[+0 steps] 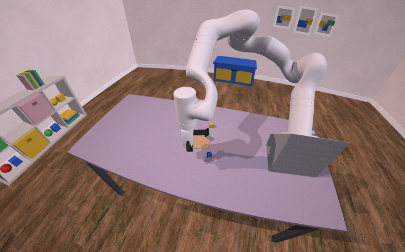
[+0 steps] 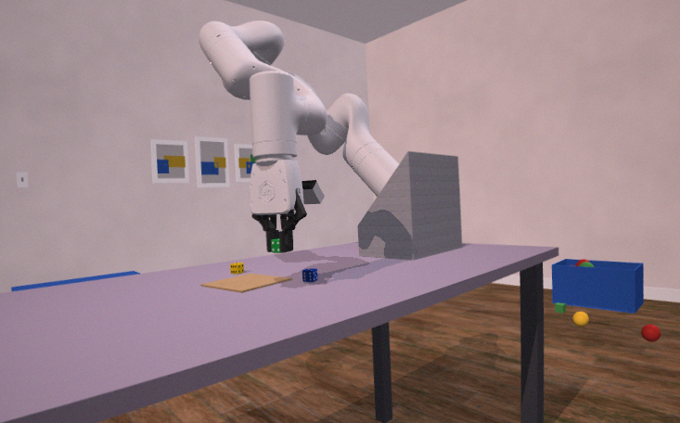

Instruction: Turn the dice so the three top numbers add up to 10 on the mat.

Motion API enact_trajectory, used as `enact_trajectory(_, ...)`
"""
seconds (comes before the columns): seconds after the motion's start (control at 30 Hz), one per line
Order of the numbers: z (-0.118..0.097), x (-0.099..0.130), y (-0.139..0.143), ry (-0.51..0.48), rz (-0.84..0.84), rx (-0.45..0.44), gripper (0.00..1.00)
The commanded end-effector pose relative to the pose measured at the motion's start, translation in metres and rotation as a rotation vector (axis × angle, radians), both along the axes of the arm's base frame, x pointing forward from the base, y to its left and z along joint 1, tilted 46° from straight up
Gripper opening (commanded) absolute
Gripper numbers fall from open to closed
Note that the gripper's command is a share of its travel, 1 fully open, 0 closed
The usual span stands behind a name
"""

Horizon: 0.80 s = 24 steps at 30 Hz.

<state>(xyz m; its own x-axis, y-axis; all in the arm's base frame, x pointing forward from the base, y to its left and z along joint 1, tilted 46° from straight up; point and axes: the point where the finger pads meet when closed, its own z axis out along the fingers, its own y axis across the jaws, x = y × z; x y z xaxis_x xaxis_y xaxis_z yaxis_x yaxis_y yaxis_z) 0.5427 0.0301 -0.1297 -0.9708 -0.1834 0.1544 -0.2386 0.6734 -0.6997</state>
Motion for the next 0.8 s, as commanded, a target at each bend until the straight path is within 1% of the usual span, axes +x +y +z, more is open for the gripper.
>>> enact_trajectory(0.0,0.013,-0.001,0.012,0.001,-0.001,-0.001,0.21)
enact_trajectory(0.1,0.017,-0.001,0.017,0.001,-0.001,-0.001,0.21)
enact_trajectory(0.37,0.018,-0.001,0.017,0.001,-0.001,-0.001,0.21)
enact_trajectory(0.4,0.019,-0.001,0.016,-0.001,-0.003,-0.001,0.21)
enact_trajectory(0.43,0.026,-0.003,0.01,-0.015,-0.016,-0.001,0.21)
enact_trajectory(0.5,0.026,-0.003,0.01,-0.015,-0.016,-0.001,0.21)
enact_trajectory(0.53,0.04,-0.007,-0.003,-0.043,-0.042,-0.001,0.21)
enact_trajectory(0.57,0.059,-0.015,-0.02,-0.081,-0.079,-0.001,0.21)
enact_trajectory(0.63,0.059,-0.015,-0.02,-0.081,-0.079,-0.001,0.21)
enact_trajectory(0.67,0.079,-0.025,-0.039,-0.123,-0.12,0.001,0.21)
enact_trajectory(0.73,0.079,-0.025,-0.039,-0.123,-0.12,0.001,0.21)
enact_trajectory(0.77,0.097,-0.036,-0.056,-0.161,-0.158,0.003,0.21)
